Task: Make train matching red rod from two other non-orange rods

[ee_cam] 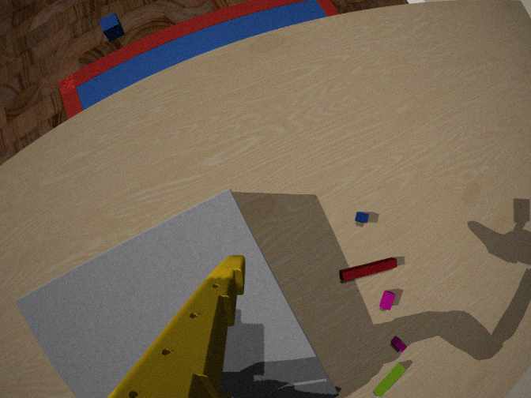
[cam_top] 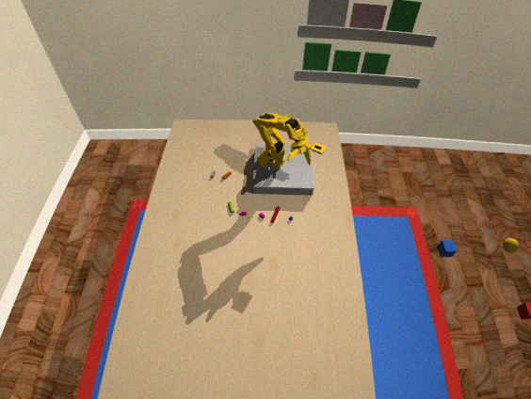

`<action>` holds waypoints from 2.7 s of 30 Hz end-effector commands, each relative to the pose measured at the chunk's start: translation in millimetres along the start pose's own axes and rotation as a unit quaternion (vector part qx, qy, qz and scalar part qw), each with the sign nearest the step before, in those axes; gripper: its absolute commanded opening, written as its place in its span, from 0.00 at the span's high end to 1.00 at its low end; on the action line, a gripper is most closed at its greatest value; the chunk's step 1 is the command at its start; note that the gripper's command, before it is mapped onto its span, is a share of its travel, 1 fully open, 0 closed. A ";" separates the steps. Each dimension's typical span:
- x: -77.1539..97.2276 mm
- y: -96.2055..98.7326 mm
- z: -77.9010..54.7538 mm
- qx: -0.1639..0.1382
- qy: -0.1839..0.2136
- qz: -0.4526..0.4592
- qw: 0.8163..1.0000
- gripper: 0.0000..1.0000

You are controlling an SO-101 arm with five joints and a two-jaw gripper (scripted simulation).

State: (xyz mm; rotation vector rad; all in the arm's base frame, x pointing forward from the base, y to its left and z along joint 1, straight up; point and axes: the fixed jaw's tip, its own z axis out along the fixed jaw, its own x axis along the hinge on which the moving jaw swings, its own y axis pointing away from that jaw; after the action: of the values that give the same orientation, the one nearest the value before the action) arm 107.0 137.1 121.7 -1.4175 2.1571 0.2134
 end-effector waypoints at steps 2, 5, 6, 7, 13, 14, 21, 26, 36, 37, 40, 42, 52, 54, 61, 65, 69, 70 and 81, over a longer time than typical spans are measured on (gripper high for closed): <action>4.4 -4.2 5.4 0.003 0.015 -0.012 1.000 0.00; 6.1 -6.1 7.6 0.004 0.021 -0.021 1.000 0.00; 6.1 -6.1 7.6 0.004 0.021 -0.021 1.000 0.00; 6.1 -6.1 7.6 0.004 0.021 -0.021 1.000 0.00; 4.9 -7.9 7.4 0.006 0.020 -0.037 0.999 0.00; 5.4 -8.4 8.0 0.006 0.021 -0.040 0.999 0.00; 9.4 -12.3 12.6 0.007 0.035 -0.061 0.997 0.00; 6.3 -12.4 10.3 0.009 0.028 -0.069 0.997 0.00; 12.0 -17.2 16.2 0.009 0.045 -0.100 0.994 0.00; 12.6 -17.7 16.7 0.008 0.047 -0.104 0.993 0.00; 13.8 -18.7 17.9 0.008 0.050 -0.110 0.993 0.00; 9.4 -17.9 14.4 0.011 0.039 -0.111 0.993 0.00; 15.1 -22.1 19.6 0.008 0.055 -0.144 0.988 0.00; 16.2 -23.0 20.6 0.007 0.058 -0.151 0.987 0.00; 13.9 -23.9 19.2 0.010 0.053 -0.165 0.985 0.00; 16.1 -25.4 21.1 0.008 0.059 -0.179 0.982 0.00; 18.5 -26.9 22.9 0.006 0.065 -0.192 0.979 0.00; 19.0 -27.2 23.3 0.006 0.067 -0.196 0.978 0.00; 18.7 -29.4 23.5 0.006 0.067 -0.221 0.973 0.00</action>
State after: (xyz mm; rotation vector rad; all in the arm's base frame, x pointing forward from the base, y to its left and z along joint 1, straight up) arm 134.4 121.3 99.9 -1.8838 1.8767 -0.0531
